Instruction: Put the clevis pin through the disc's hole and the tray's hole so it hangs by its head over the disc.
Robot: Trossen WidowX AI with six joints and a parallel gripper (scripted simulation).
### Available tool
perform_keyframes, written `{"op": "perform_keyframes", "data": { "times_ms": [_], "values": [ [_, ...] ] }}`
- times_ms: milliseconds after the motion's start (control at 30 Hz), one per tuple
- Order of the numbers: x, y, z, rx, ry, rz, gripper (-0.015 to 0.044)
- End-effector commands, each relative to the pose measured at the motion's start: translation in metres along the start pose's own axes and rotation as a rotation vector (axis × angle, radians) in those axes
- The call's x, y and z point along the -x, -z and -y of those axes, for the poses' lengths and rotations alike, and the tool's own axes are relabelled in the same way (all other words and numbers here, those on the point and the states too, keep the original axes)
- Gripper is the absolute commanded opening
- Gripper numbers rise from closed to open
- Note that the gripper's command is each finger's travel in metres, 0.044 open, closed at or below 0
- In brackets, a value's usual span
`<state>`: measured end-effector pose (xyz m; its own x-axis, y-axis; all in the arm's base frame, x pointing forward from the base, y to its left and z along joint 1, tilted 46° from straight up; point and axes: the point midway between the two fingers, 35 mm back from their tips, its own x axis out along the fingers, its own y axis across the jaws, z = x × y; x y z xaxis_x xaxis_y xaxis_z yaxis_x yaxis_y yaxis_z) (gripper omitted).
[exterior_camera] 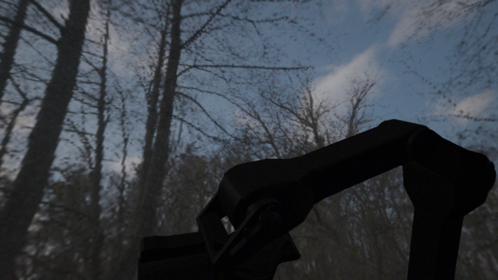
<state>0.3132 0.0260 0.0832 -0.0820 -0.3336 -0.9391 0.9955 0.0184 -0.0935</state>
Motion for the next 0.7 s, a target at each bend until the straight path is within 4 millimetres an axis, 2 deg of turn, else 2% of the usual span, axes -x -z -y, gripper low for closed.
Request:
{"op": "perform_keyframes", "data": {
  "times_ms": [0,67,100,667],
  "values": [
    [0.048,0.001,0.003,-0.003,-0.015,-0.008,0.0396],
    [0.066,0.0,0.006,-0.003,-0.015,-0.008,0.044],
    [0.068,0.0,0.007,-0.003,-0.015,-0.008,0.044],
    [0.068,0.0,0.007,-0.003,-0.015,-0.008,0.044]
  ]
}}
